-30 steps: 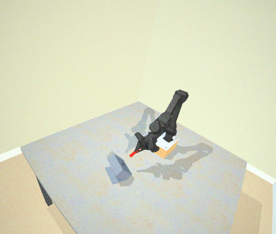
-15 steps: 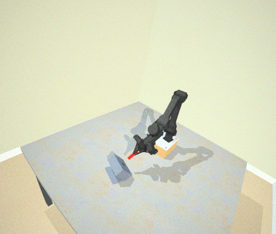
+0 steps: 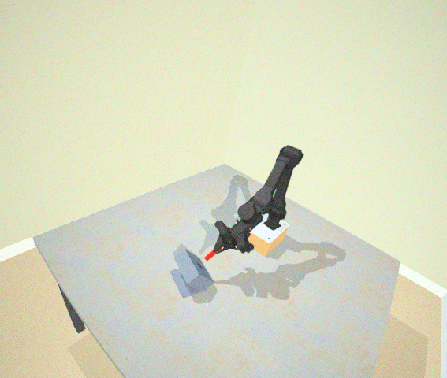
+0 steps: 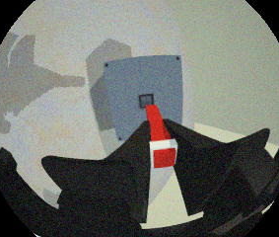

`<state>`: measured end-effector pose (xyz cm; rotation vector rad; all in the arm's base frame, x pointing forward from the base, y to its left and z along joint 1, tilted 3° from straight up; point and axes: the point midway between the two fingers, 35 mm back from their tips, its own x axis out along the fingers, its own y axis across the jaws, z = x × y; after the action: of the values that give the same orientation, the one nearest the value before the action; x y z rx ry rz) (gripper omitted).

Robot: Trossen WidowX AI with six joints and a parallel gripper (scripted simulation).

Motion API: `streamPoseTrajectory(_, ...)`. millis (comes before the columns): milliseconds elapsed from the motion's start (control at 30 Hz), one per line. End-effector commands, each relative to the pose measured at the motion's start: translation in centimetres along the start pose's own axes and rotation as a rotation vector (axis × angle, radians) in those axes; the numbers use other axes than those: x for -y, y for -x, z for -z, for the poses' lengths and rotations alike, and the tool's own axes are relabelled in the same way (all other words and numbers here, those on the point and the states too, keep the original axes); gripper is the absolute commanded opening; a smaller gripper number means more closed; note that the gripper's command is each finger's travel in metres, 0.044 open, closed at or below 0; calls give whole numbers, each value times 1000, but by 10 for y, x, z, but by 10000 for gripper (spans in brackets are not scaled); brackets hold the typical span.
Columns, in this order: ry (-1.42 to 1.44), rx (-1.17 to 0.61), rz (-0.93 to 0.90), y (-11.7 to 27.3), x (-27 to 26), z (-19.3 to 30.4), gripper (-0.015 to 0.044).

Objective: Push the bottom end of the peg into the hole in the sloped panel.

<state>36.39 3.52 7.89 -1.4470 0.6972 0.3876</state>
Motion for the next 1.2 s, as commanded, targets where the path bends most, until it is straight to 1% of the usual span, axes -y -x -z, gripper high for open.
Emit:
streamPoseTrajectory(0, 9, 4, 0, -3, -3, -1, 0)
streamPoseTrajectory(700, 11, 5, 4, -27, -3, -1, 0)
streamPoseTrajectory(1167, 9, 1, -1, -24, -5, 0, 0)
